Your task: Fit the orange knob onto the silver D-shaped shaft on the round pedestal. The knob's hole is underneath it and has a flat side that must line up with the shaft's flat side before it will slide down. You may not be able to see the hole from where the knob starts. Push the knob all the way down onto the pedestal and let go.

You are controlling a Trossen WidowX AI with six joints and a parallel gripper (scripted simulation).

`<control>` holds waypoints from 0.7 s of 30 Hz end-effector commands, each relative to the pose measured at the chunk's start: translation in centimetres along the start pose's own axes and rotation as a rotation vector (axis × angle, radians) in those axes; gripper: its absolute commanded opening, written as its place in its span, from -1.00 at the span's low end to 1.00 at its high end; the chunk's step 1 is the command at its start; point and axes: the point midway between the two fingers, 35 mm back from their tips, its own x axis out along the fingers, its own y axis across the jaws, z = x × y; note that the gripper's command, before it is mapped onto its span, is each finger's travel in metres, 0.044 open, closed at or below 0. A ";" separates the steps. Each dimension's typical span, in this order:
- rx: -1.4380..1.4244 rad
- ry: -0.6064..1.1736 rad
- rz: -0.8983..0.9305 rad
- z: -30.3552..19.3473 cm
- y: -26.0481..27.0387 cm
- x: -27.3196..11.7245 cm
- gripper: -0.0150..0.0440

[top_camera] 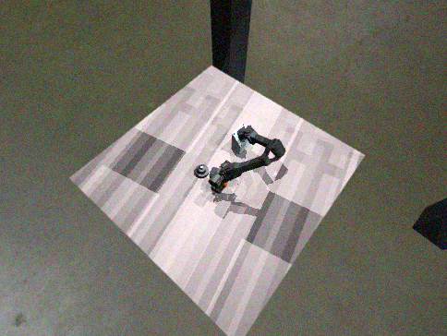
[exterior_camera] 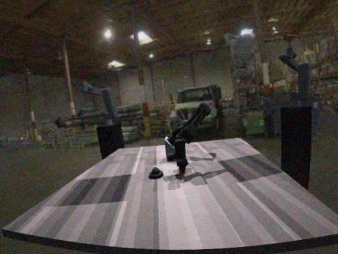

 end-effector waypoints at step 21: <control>0.007 0.001 -0.001 0.3 0.0 -7.6 1.00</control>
